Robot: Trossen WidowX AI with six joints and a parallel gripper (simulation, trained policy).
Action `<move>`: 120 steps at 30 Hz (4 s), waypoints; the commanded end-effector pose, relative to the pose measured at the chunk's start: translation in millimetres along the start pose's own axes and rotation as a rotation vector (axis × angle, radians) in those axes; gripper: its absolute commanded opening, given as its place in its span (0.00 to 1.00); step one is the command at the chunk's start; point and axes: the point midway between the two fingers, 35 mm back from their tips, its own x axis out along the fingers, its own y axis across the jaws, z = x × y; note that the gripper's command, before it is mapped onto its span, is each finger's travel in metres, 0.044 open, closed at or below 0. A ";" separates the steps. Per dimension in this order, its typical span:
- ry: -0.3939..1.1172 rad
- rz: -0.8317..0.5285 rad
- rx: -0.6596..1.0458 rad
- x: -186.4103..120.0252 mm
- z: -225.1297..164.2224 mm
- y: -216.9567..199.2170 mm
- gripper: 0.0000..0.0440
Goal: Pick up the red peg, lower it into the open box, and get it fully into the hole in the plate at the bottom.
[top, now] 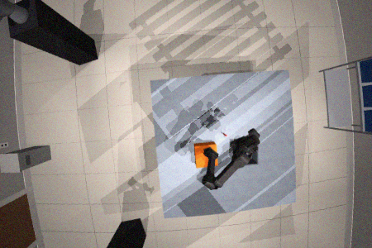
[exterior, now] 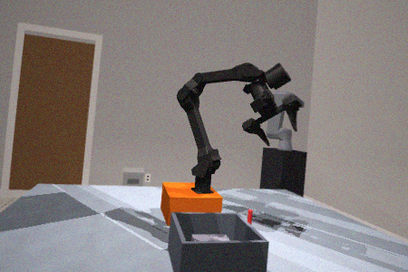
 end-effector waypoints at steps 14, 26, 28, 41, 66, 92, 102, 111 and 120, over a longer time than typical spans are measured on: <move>0.139 -0.481 -0.223 54.2 -12.9 -86.5 1.00; 0.219 -0.730 -0.295 80.5 -22.4 -127.2 1.00; 0.227 -0.760 -0.302 84.9 -23.7 -132.2 1.00; 0.247 -0.873 -0.326 115.7 -31.4 -155.8 1.00; 0.182 -0.878 -0.350 186.1 -42.2 -205.5 0.95; 0.127 -0.940 -0.400 182.8 -21.7 -210.1 0.00; 0.063 -0.918 -0.406 160.9 7.2 -178.5 0.00; -0.010 -0.884 -0.351 144.8 40.9 -147.0 0.00; -0.071 -0.862 -0.255 140.3 82.1 -135.3 0.00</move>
